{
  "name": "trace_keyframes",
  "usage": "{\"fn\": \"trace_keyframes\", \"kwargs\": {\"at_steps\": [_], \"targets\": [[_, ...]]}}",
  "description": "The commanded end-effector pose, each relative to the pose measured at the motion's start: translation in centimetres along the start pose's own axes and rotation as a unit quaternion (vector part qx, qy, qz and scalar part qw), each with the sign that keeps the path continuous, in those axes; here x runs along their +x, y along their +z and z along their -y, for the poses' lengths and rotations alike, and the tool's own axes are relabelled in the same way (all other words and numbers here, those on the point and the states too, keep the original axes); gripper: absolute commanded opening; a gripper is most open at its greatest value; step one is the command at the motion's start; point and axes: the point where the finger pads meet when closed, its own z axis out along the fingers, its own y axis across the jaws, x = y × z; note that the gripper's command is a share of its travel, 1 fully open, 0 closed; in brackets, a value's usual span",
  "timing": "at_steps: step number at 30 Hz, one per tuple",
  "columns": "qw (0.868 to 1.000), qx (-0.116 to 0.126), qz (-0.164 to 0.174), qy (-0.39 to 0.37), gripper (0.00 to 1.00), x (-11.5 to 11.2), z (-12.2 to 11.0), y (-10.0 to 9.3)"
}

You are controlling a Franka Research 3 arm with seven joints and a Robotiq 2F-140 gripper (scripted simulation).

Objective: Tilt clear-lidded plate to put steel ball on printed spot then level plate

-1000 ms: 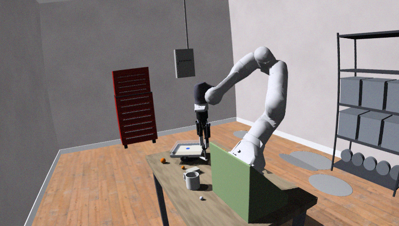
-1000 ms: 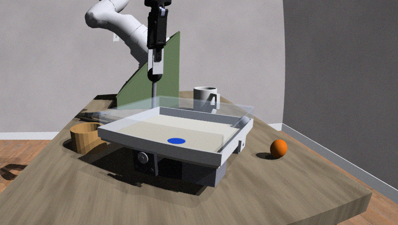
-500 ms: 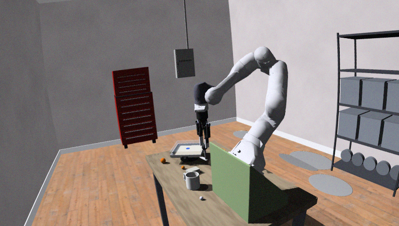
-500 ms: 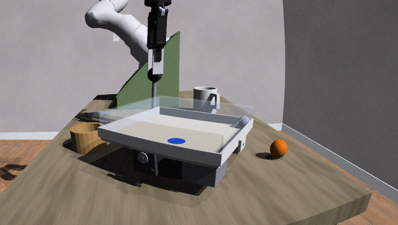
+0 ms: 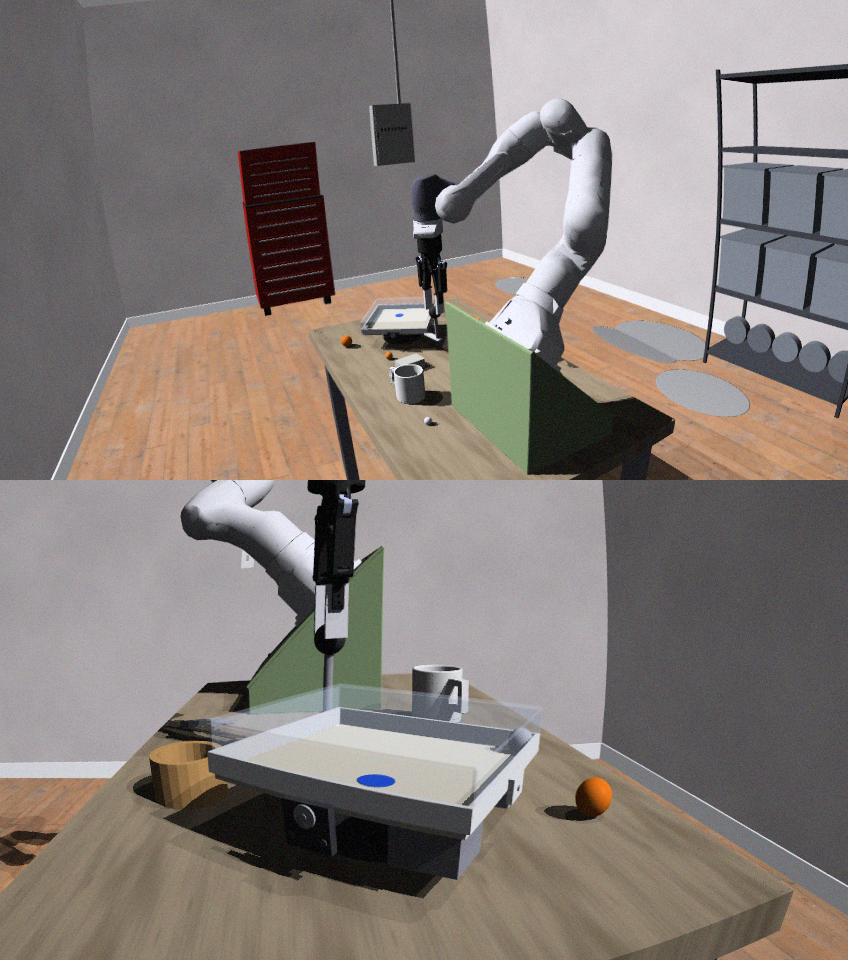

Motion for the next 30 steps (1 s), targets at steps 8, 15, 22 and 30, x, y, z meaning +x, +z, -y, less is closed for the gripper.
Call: {"fn": "trace_keyframes", "kwargs": {"at_steps": [8,15,22,30], "targets": [[1.0,0.0,0.001,0.001,0.36,0.0,0.0,0.2],[1.0,0.0,0.001,0.001,0.36,0.0,0.0,0.4],[1.0,0.0,0.001,0.001,0.36,0.0,0.1,0.9],[1.0,0.0,0.001,0.001,0.36,0.0,0.1,1.7]]}}
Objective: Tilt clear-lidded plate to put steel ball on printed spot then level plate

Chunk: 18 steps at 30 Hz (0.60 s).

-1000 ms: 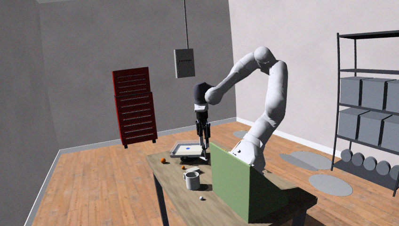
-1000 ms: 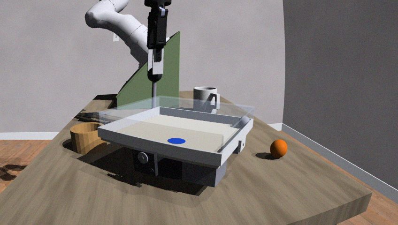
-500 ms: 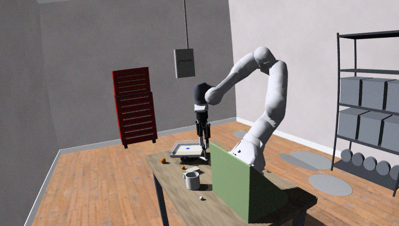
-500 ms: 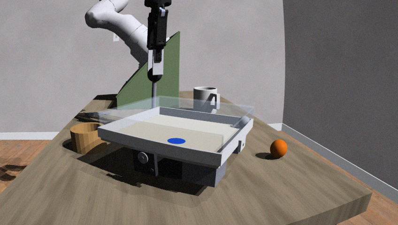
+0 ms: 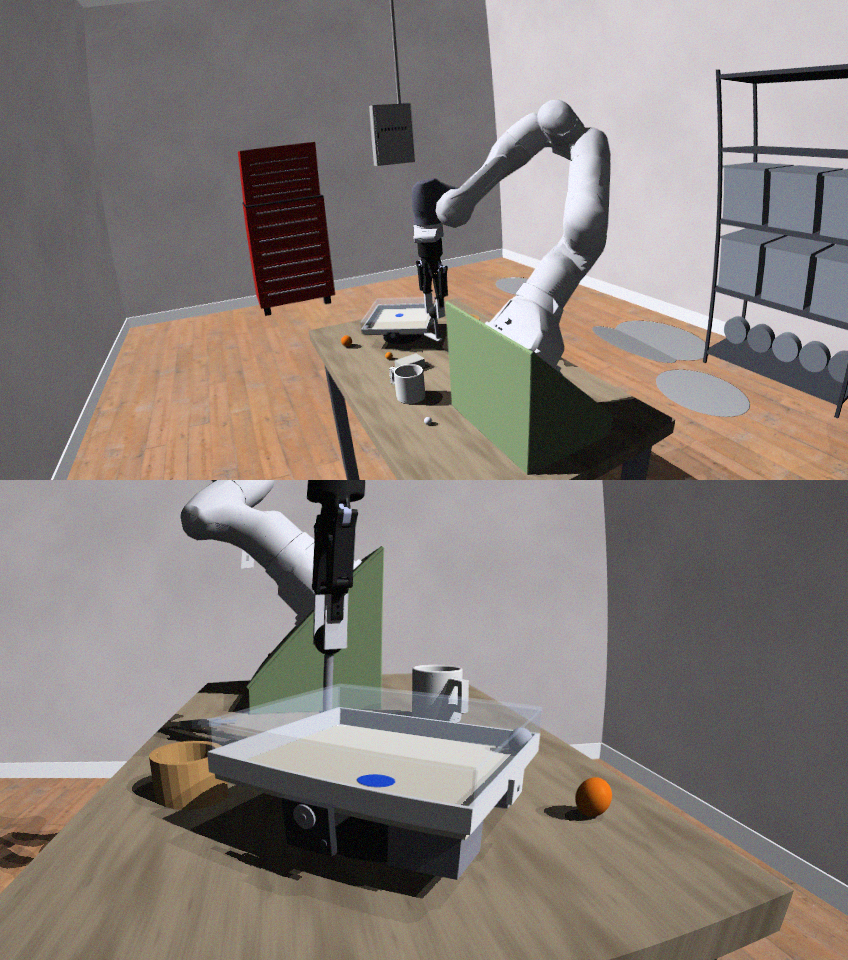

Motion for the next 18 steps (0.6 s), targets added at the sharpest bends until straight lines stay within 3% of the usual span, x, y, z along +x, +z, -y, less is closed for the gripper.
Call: {"fn": "trace_keyframes", "kwargs": {"at_steps": [1,18], "targets": [[1.0,-0.002,-0.001,0.003,0.36,0.0,-0.1,0.4],[1.0,-0.002,-0.001,0.003,0.36,0.0,0.0,1.9]]}}
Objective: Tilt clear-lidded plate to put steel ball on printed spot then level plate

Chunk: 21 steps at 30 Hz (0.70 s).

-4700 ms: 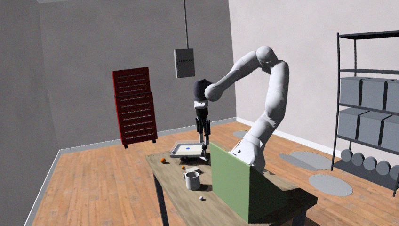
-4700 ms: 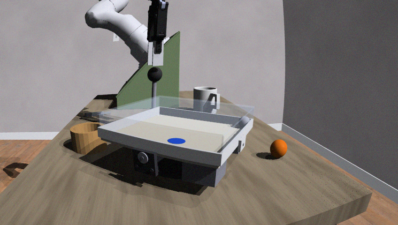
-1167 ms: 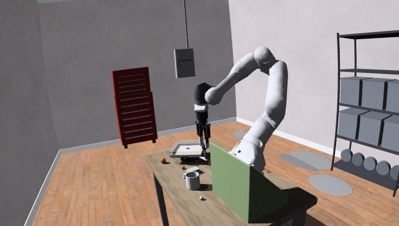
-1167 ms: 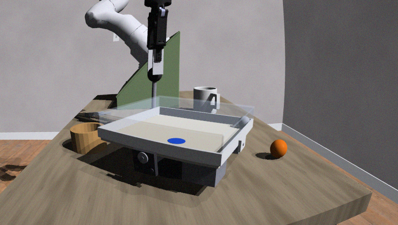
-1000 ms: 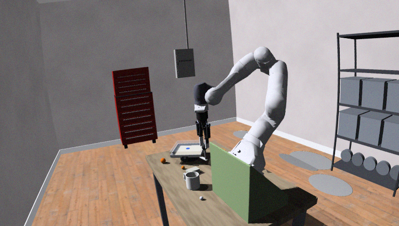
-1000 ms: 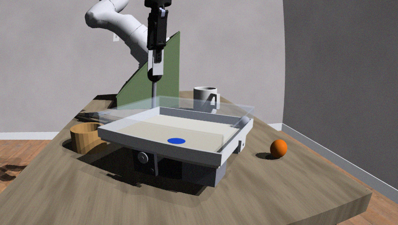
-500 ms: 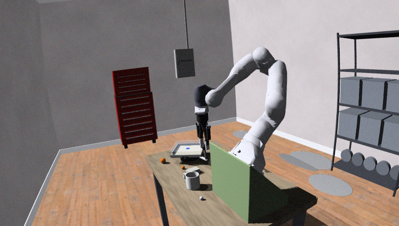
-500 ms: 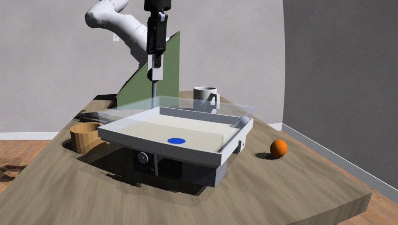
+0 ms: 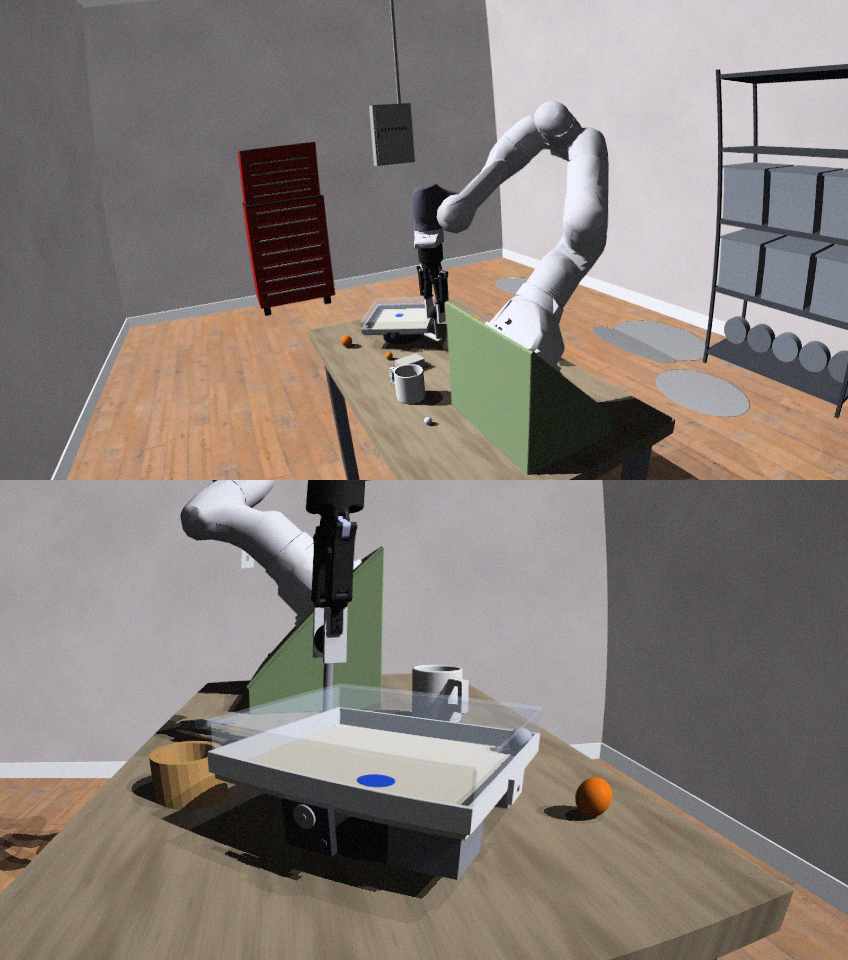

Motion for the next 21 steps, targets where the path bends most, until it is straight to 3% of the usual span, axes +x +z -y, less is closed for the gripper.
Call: {"fn": "trace_keyframes", "kwargs": {"at_steps": [1,21], "targets": [[1.0,-0.002,-0.001,0.004,0.36,0.06,-0.09,0.26],[1.0,-0.002,-0.001,0.004,0.36,0.06,-0.07,0.81]]}}
